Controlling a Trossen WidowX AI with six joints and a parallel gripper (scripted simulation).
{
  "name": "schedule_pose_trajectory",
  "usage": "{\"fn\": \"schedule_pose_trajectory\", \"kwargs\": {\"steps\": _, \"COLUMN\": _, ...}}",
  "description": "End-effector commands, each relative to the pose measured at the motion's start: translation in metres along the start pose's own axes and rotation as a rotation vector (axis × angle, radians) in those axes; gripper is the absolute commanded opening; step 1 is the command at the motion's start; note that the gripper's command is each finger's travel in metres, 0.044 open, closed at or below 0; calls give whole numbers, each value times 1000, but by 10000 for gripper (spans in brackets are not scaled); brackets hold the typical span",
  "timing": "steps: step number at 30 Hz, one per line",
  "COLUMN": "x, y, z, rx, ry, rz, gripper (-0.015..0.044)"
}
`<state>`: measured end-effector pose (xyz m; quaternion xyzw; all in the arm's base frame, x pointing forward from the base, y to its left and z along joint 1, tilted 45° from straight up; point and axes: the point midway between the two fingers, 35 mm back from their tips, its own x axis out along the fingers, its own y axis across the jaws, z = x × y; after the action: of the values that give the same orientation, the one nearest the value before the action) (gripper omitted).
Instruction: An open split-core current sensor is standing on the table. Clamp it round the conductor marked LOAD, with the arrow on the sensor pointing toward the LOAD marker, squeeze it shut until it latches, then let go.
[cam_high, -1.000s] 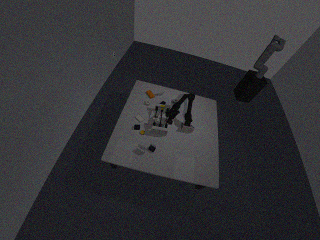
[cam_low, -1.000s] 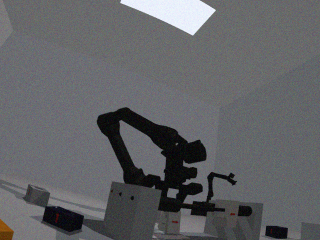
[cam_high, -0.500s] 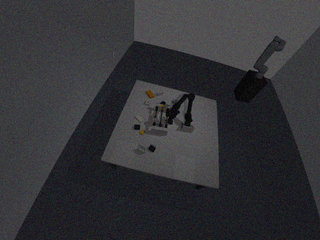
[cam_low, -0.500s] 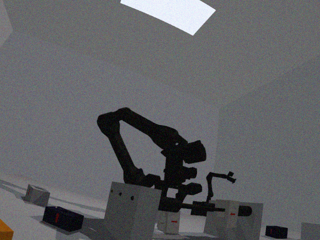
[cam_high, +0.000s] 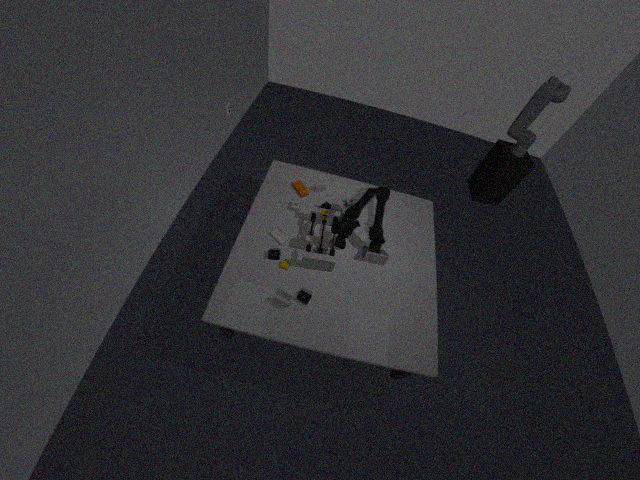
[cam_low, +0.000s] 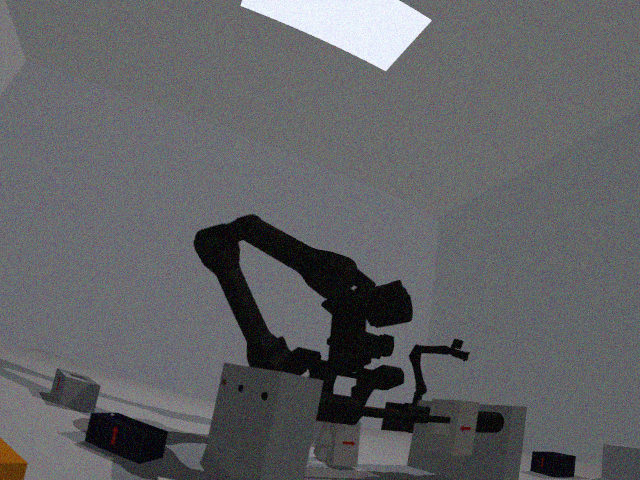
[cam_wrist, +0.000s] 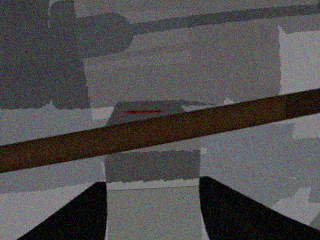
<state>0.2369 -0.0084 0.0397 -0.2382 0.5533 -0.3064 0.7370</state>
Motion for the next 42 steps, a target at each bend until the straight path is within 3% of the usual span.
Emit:
{"fn": "schedule_pose_trajectory", "kwargs": {"steps": 1, "x": -1, "y": 0, "z": 2, "rx": 6, "ry": -5, "rz": -2, "gripper": 0}}
{"fn": "schedule_pose_trajectory", "kwargs": {"steps": 24, "x": -1, "y": -1, "z": 1, "rx": 6, "ry": -5, "rz": -2, "gripper": 0}}
{"fn": "schedule_pose_trajectory", "kwargs": {"steps": 35, "x": -15, "y": -8, "z": -51, "rx": 4, "ry": -2, "rz": -1, "gripper": 0}}
{"fn": "schedule_pose_trajectory", "kwargs": {"steps": 42, "x": -16, "y": -9, "z": -55, "rx": 4, "ry": -3, "rz": -2, "gripper": 0}}
